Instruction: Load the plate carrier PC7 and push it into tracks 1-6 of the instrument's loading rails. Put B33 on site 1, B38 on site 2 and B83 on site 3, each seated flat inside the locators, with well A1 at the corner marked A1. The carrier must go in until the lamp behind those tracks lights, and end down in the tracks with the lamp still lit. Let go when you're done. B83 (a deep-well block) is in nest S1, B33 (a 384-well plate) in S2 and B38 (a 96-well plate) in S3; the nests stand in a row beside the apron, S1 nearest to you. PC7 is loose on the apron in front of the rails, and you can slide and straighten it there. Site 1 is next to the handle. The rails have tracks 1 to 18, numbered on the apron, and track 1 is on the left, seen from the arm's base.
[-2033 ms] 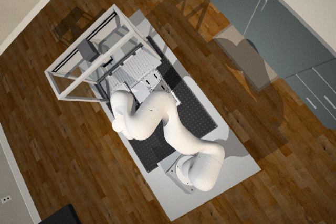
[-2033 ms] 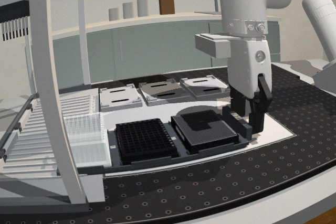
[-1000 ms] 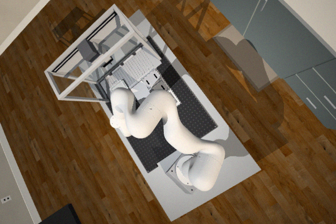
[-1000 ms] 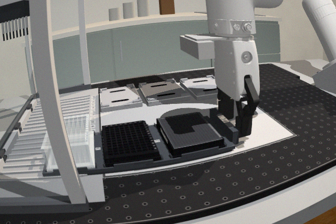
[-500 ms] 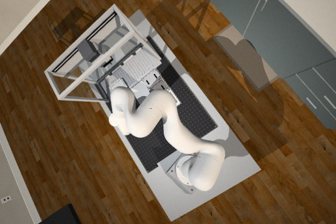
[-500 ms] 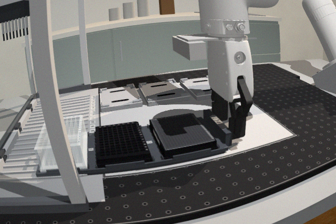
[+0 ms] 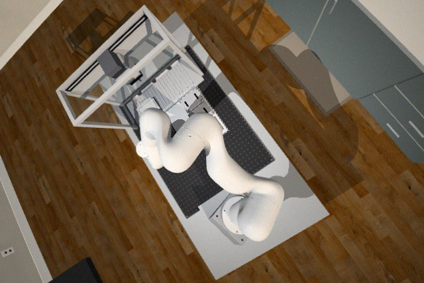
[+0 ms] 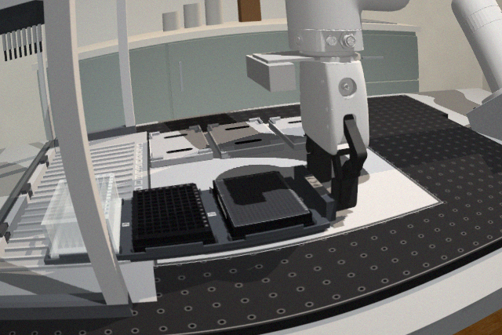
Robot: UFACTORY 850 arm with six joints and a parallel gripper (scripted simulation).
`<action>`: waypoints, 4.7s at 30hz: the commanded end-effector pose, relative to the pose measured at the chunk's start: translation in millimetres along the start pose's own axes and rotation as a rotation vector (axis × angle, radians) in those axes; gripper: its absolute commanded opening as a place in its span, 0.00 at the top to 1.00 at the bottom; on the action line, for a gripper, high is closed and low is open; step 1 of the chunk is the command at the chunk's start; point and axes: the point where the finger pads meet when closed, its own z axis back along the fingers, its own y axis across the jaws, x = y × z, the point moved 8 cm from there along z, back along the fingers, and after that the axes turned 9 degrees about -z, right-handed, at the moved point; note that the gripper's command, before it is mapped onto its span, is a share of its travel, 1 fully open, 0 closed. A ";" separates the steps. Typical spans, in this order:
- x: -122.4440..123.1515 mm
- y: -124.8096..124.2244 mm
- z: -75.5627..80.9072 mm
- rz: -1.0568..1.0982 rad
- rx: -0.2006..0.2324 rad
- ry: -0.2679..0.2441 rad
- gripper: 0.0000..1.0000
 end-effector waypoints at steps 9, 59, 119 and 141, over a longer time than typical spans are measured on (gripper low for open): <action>-9.9 -1.8 0.9 -0.001 -0.001 0.002 0.18; -54.4 -8.8 1.0 -0.001 -0.001 0.002 0.18; -73.1 -11.7 1.0 -0.001 -0.001 0.002 0.18; -73.1 -11.7 1.0 -0.001 -0.001 0.002 0.18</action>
